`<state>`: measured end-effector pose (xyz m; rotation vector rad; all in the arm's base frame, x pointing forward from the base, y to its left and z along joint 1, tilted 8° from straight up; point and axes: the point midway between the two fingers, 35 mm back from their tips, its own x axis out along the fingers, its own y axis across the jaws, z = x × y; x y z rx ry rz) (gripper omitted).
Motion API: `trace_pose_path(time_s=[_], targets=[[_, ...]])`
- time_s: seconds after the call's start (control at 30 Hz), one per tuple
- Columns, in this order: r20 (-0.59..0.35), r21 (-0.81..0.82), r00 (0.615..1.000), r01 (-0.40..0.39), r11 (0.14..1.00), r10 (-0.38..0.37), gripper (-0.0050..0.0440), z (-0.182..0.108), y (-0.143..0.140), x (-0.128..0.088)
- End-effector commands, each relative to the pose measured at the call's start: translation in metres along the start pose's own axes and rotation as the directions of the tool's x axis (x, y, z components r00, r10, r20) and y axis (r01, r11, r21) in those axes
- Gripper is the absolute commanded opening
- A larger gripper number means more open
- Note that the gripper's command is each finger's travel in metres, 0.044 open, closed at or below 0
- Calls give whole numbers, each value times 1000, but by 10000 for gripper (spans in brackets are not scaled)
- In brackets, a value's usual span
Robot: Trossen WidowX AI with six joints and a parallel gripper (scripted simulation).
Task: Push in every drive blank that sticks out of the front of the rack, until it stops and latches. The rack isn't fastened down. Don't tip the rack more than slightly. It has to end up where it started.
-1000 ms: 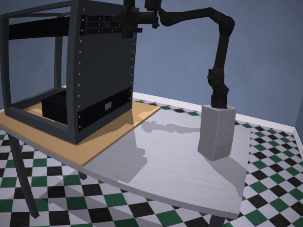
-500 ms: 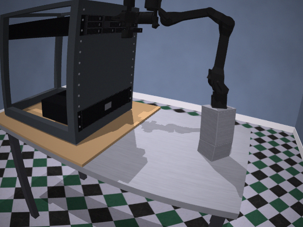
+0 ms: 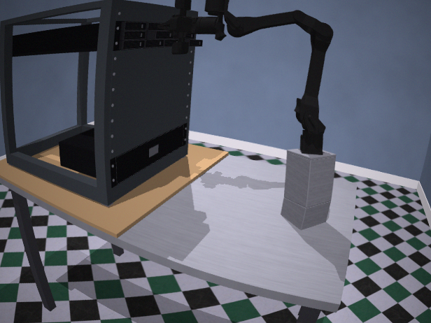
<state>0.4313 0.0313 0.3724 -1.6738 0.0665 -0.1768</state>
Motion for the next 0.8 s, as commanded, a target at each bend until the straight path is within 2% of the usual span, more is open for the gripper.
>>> trace_pose_path(time_s=[0.0,0.77], targets=[[-4,12,1000,26,1000,-26,-50,-3,-12,1],[-4,12,1000,26,1000,-26,-50,-3,-12,4]])
